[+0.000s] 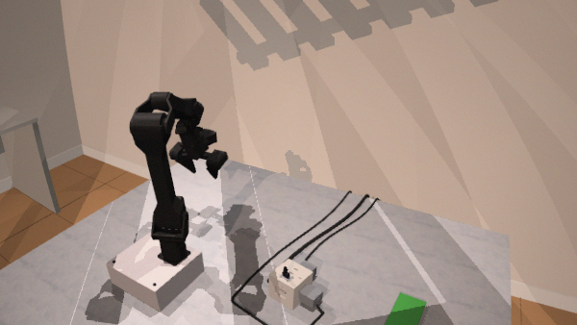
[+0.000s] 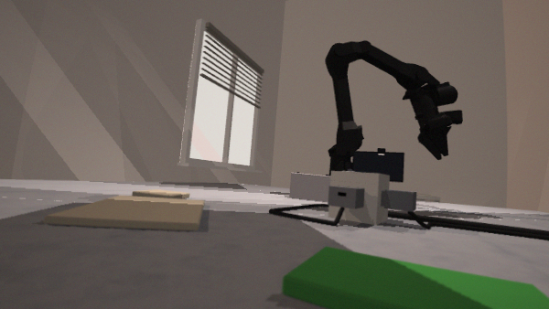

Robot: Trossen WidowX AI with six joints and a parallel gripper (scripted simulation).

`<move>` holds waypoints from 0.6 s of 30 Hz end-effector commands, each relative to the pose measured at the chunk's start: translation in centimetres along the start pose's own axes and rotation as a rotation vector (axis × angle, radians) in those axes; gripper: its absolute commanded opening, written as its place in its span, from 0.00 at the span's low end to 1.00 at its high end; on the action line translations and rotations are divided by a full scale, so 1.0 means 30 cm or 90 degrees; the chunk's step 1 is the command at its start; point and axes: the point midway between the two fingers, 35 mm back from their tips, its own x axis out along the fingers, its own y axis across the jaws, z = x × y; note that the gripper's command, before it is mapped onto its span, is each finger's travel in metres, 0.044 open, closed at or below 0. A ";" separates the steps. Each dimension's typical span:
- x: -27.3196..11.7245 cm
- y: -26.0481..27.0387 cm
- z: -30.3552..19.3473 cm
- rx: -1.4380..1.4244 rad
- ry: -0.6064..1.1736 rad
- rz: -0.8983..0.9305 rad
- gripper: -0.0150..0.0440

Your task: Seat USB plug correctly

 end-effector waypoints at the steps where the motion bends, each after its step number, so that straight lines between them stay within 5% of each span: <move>1: 0.001 -0.007 0.002 0.002 0.001 -0.002 0.98; 18: 0.033 -0.695 -0.013 0.078 0.122 -0.094 1.00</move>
